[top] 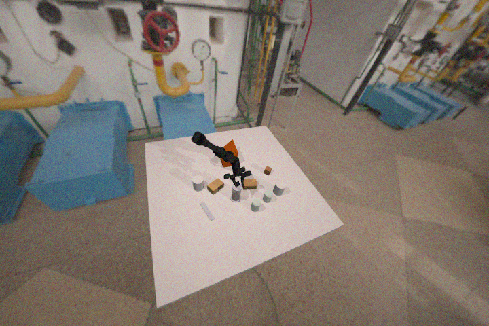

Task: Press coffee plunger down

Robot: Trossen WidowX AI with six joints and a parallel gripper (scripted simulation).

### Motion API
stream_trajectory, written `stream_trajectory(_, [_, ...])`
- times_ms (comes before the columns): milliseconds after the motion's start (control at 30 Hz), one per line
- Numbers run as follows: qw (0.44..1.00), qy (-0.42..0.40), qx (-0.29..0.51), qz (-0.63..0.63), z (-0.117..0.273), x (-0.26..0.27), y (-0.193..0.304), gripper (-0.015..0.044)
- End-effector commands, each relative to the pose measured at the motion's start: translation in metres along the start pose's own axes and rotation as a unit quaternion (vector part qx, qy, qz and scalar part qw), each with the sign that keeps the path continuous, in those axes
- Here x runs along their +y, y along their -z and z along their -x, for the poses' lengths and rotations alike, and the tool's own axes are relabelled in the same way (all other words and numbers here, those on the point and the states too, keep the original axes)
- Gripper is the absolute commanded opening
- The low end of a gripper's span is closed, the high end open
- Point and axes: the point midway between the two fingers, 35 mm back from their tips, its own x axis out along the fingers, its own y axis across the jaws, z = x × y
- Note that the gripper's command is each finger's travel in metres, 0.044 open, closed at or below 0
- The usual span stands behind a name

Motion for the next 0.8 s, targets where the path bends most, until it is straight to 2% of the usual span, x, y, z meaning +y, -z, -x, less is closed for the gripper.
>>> stream_trajectory(0, [1.0, -0.002, -0.001, 0.0, 0.0, 0.001, 0.0, 0.0277])
stream_trajectory(200, [1.0, -0.002, -0.001, 0.0, 0.0, 0.001, 0.0, 0.0434])
stream_trajectory(367, [1.0, -0.003, 0.0, 0.0, 0.004, 0.001, -0.005, 0.044])
stream_trajectory(633, [1.0, -0.003, 0.008, 0.005, 0.057, -0.004, -0.055, 0.044])
stream_trajectory(767, [1.0, -0.003, 0.008, 0.005, 0.059, -0.004, -0.055, 0.044])
